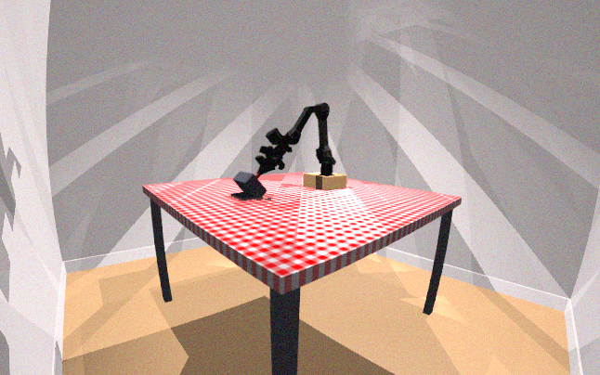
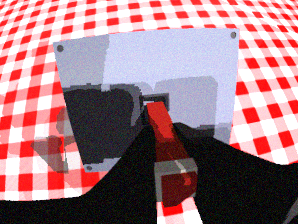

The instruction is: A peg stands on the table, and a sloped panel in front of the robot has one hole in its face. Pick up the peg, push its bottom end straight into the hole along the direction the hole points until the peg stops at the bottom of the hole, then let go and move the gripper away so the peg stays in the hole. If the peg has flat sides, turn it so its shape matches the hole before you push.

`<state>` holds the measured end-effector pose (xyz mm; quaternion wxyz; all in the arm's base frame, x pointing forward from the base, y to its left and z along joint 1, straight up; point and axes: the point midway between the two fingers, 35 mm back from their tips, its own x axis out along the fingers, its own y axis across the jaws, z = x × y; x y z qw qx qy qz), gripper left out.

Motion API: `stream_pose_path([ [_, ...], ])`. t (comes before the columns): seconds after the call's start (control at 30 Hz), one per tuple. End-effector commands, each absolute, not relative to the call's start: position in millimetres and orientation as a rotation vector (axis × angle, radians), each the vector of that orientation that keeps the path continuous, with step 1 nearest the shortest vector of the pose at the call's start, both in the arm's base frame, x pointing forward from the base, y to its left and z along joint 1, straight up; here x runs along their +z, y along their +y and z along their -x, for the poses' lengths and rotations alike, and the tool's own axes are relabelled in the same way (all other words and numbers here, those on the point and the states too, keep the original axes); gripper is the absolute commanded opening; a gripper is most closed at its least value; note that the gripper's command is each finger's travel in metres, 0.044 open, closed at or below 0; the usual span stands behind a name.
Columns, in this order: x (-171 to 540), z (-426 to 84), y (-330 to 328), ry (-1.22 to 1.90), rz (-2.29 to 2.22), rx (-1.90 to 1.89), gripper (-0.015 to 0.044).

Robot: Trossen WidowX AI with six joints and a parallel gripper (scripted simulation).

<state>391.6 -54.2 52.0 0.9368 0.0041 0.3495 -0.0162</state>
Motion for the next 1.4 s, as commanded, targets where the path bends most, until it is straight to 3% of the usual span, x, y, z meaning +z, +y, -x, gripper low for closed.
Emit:
stream_pose_path([
  [0.0, 53.1, -394.5, -54.7, 0.708, -0.008, -0.034, 0.0000],
  [1.37, 39.6, -406.2, -55.6, 0.707, -0.008, -0.034, 0.0000],
])
